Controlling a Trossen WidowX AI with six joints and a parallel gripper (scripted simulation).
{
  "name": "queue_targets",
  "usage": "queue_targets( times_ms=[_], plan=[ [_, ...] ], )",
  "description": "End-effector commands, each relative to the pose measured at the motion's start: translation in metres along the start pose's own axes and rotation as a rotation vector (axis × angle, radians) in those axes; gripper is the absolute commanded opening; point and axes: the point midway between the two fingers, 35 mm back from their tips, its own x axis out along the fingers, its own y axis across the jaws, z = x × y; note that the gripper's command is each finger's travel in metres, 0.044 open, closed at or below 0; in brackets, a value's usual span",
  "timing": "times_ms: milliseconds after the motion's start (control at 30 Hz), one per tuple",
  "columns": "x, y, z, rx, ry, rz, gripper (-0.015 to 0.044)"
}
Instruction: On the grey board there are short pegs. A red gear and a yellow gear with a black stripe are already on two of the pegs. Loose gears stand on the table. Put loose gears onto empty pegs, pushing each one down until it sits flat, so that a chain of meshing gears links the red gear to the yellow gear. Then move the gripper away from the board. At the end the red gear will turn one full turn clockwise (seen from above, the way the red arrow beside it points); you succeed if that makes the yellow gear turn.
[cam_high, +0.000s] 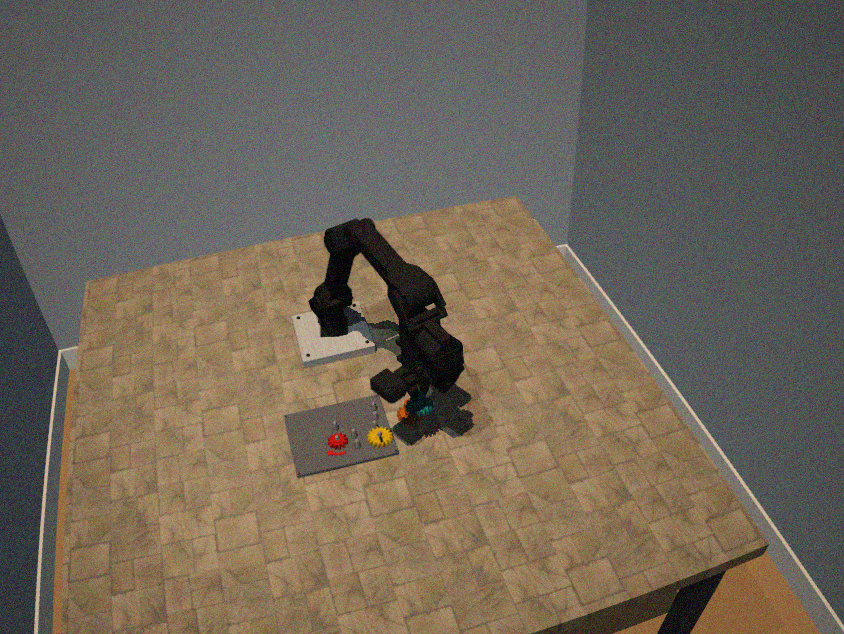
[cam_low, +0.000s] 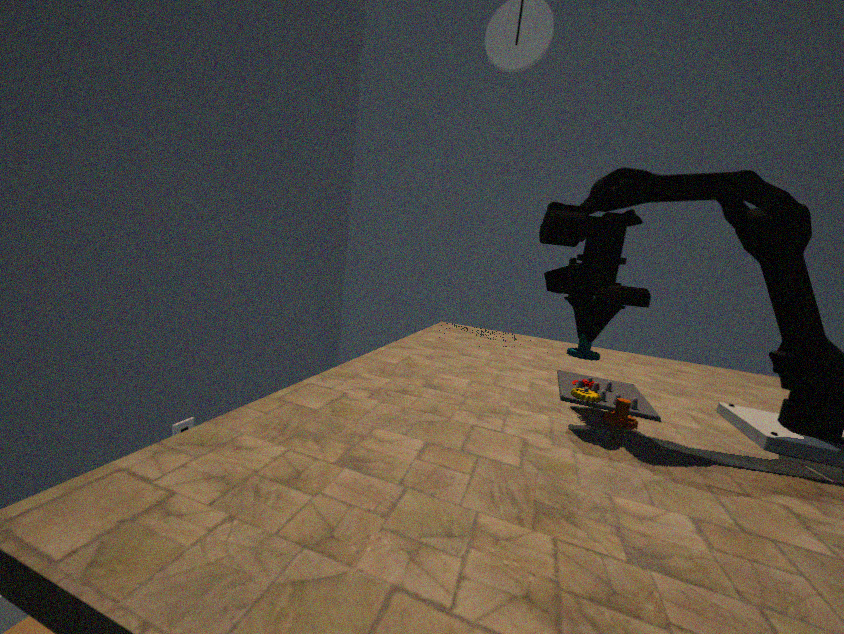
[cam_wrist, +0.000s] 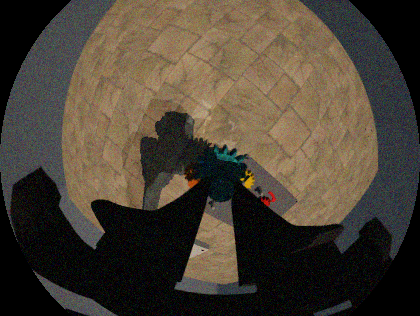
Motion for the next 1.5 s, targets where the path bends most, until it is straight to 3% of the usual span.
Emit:
queue_targets(
  times_ms=[0,567,1467],
  plan=[
    [-0.009,0.000,0.000,0.002,-0.007,-0.002,0.0000],
    [-0.038,0.003,-0.004,-0.003,-0.009,-0.004,0.0000],
    [-0.008,-0.041,-0.023,-0.003,-0.002,-0.007,0.0000]
  ],
)
